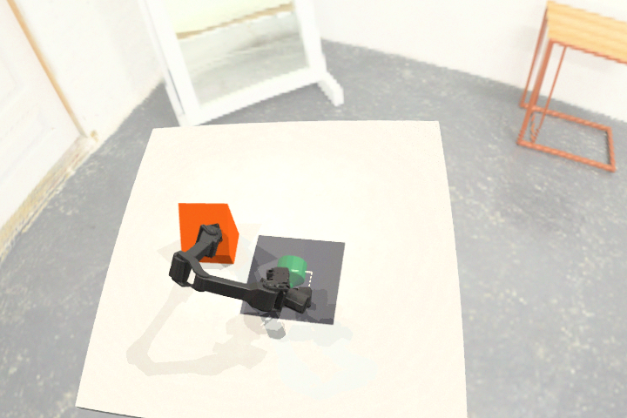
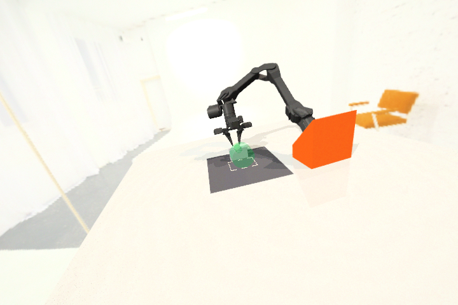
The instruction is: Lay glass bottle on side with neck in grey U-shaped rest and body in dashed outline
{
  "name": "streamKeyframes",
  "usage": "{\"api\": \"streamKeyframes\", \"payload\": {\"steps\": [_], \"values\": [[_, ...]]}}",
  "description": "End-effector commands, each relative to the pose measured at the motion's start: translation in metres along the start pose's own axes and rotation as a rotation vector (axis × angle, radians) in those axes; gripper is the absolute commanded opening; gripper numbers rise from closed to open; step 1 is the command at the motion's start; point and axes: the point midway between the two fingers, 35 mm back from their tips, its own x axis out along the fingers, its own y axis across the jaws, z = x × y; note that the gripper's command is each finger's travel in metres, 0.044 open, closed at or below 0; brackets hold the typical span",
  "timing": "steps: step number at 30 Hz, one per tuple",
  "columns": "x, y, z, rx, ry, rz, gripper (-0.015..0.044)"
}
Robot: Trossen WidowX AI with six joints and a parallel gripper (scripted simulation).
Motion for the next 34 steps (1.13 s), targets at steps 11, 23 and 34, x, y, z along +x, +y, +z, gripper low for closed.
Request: {"api": "streamKeyframes", "payload": {"steps": [11, 23, 34], "values": [[-0.001, 0.0, 0.001, 0.001, 0.004, 0.002, 0.044], [-0.059, -0.001, 0.031, 0.058, 0.289, -0.002, 0.044], [-0.069, 0.0, 0.038, 0.058, 0.289, -0.002, 0.044]]}}
